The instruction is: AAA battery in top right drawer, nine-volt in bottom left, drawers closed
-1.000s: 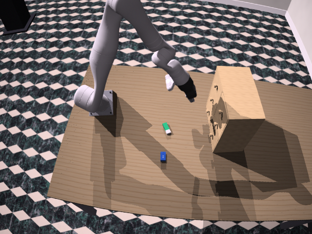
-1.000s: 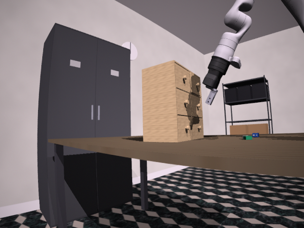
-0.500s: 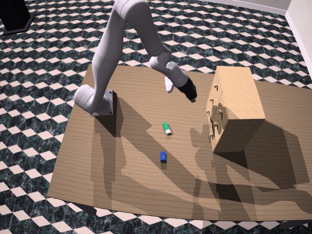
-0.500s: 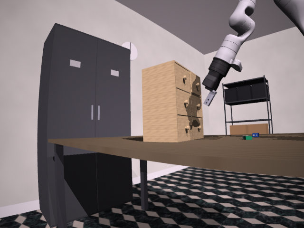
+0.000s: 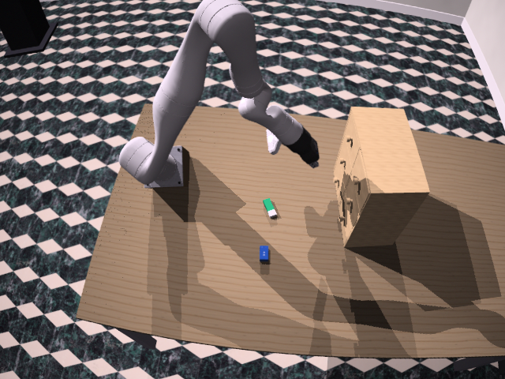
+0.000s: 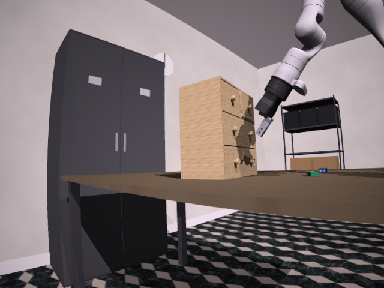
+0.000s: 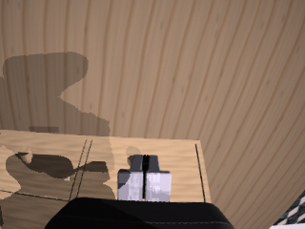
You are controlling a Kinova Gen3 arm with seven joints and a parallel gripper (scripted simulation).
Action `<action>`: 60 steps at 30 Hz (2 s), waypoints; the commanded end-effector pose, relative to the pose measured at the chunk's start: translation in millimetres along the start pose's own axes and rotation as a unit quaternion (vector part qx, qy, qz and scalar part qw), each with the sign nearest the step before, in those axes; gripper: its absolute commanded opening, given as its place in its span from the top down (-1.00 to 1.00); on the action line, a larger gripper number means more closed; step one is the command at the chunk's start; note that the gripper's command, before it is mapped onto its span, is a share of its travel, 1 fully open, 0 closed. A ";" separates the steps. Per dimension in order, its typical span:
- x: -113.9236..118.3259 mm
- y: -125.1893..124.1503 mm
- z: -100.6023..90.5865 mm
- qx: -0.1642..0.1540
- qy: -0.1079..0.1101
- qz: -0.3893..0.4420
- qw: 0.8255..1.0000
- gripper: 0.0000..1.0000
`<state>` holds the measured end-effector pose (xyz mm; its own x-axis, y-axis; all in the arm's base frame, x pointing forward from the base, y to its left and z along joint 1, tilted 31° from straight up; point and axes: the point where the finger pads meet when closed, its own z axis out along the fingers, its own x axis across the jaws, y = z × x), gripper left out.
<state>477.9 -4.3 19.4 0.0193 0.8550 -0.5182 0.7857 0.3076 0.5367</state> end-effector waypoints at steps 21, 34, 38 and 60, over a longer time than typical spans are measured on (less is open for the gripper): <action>-4.5 -4.4 15.0 -0.038 -0.003 0.000 0.999 1.00; -4.4 -4.9 19.4 -0.052 -0.003 0.001 0.999 1.00; -4.4 -4.9 20.4 -0.055 -0.003 0.001 0.998 1.00; -4.6 -4.7 22.1 -0.061 -0.003 0.000 0.998 1.00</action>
<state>487.4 -19.3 4.2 0.0241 0.8523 -0.5224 0.7052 0.3559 0.6132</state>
